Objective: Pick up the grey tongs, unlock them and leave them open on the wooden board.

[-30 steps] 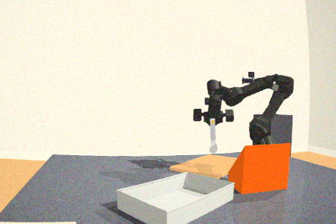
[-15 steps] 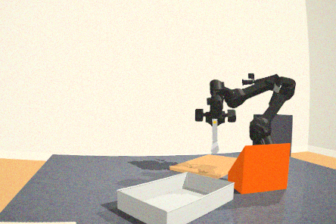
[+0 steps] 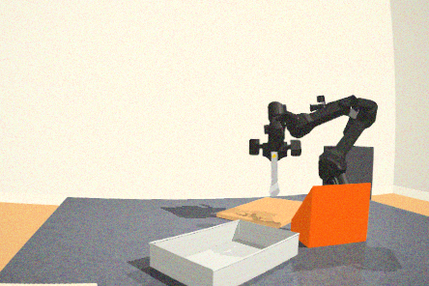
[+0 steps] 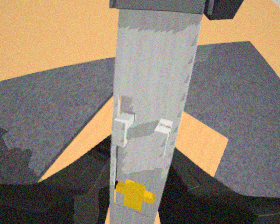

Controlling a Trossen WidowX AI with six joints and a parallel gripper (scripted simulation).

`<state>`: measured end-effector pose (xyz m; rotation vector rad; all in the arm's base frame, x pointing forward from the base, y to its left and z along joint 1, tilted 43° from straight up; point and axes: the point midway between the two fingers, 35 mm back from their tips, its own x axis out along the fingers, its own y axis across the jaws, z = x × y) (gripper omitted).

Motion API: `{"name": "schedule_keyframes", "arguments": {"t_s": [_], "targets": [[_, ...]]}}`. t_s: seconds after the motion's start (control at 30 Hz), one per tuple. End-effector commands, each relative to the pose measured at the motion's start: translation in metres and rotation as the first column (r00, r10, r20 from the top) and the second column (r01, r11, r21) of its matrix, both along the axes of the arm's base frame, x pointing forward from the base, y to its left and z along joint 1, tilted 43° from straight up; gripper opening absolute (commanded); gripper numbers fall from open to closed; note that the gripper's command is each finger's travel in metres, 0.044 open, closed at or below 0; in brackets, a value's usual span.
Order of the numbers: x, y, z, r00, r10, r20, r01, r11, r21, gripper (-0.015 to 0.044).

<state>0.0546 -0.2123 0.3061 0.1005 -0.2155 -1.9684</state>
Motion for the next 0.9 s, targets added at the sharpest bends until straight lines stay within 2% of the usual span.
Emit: {"name": "schedule_keyframes", "arguments": {"t_s": [0.0, 0.43, 0.87], "targets": [[-0.001, 0.0, 0.0, 1.0, -0.005, 0.001, 0.005, 1.0, 0.0, -0.015], [0.002, -0.005, 0.005, 1.0, 0.013, -0.012, -0.013, 1.0, 0.007, -0.015], [0.012, -0.031, 0.022, 0.993, 0.107, -0.042, -0.103, 0.99, 0.095, -0.015]]}}
